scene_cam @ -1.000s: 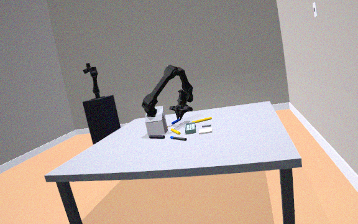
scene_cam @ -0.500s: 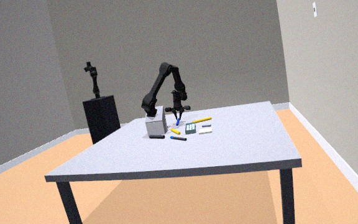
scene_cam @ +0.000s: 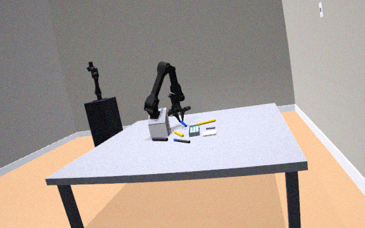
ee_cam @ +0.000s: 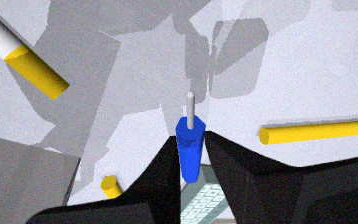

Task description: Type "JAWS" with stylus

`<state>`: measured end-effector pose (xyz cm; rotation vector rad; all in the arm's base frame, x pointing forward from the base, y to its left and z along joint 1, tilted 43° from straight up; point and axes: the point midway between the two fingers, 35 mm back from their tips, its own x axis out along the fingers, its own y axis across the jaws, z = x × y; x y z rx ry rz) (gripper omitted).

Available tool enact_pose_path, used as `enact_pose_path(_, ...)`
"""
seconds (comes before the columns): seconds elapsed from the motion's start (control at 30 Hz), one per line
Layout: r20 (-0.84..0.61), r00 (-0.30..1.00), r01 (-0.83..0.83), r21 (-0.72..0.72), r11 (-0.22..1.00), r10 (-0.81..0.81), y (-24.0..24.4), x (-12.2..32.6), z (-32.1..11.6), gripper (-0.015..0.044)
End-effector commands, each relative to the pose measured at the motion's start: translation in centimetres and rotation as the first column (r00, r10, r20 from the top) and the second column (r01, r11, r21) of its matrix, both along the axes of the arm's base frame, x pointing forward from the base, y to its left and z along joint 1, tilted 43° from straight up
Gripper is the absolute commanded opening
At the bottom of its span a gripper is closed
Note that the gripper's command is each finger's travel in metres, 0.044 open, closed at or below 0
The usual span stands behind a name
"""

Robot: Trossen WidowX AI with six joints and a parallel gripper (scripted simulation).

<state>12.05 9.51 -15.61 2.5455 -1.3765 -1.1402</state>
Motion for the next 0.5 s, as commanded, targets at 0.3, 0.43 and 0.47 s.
enact_pose_path(0.3,-0.257,0.875,-0.431,-0.026,0.902,0.410,0.2,-1.1,0.1,0.0000)
enact_pose_path(0.43,-0.328,0.793,-0.551,-0.026,0.834,0.514,0.2,-1.4,0.2,0.0000)
enact_pose_path(0.47,-0.345,0.770,-0.580,-0.025,0.815,0.537,0.2,-1.5,0.2,0.0000)
